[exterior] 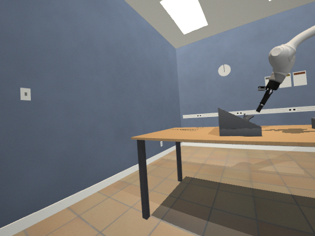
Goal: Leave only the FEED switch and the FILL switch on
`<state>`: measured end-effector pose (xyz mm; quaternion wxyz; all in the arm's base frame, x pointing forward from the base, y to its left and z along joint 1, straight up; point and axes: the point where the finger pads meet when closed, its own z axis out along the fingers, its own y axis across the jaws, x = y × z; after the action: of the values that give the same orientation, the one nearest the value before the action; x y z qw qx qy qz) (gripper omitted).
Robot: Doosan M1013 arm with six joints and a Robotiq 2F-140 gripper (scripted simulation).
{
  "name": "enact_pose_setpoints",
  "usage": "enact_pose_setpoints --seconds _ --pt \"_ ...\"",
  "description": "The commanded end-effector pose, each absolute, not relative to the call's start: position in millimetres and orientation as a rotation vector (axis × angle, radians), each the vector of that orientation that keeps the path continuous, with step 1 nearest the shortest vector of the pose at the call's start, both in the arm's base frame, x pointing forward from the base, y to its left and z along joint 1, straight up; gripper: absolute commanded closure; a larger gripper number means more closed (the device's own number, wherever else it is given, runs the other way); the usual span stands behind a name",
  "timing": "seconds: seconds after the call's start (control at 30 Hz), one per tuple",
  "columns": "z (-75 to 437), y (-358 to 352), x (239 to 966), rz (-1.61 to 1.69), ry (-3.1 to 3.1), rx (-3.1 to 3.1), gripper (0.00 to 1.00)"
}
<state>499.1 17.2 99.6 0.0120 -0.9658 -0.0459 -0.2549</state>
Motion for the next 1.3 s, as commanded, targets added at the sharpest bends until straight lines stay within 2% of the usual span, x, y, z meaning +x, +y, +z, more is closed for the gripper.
enact_pose_setpoints --seconds 0.0,0.6,1.27 --pt "91 18 505 -0.797 -0.143 -3.010 0.90" --pt "55 21 526 -0.797 -0.143 -3.009 0.90" --pt "48 21 530 -0.797 -0.143 -3.010 0.90"
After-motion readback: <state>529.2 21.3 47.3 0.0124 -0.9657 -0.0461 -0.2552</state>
